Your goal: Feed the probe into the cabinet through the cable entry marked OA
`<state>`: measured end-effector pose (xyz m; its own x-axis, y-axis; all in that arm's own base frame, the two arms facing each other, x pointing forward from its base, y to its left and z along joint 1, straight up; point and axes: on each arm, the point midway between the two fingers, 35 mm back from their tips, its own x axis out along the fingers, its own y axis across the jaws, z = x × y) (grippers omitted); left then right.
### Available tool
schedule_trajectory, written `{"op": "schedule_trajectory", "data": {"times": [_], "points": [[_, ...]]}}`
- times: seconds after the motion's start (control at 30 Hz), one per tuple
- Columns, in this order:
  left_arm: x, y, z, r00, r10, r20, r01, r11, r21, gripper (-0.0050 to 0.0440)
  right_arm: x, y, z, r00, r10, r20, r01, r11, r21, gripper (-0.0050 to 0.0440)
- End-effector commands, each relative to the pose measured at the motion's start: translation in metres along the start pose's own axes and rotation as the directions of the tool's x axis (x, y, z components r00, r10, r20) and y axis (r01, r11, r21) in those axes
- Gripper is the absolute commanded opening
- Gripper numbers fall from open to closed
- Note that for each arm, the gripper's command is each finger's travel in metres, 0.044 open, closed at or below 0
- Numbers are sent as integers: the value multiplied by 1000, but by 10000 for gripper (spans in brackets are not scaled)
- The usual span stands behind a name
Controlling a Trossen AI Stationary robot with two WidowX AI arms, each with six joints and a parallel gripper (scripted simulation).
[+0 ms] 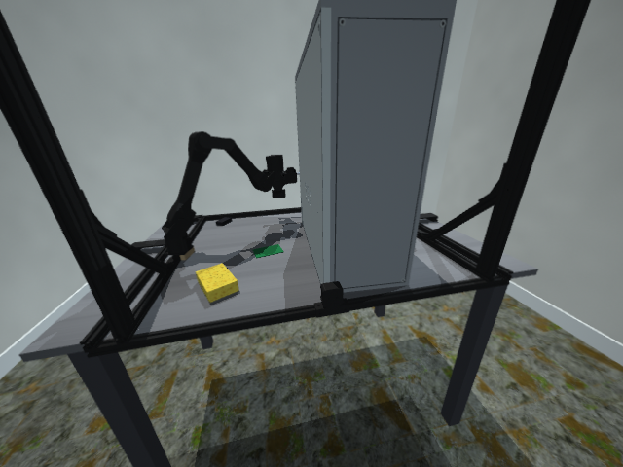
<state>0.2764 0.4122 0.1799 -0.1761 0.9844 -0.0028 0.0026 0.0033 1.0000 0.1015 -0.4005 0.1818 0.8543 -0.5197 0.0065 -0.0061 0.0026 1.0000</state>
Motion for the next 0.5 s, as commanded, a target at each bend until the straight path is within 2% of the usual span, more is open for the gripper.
{"op": "schedule_trajectory", "data": {"times": [0.0, 0.47], "points": [[0, 1, 0, 1000, 3, -3, -3, 1000, -3, 0, 1, -1, -9, 1000, -2, -28, 2, 1000, 0, 440], [0, 1, 0, 1000, 3, -3, -3, 1000, -3, 0, 3, -2, -22, 998, -6, -70, 6, 1000, -1, 440]]}}
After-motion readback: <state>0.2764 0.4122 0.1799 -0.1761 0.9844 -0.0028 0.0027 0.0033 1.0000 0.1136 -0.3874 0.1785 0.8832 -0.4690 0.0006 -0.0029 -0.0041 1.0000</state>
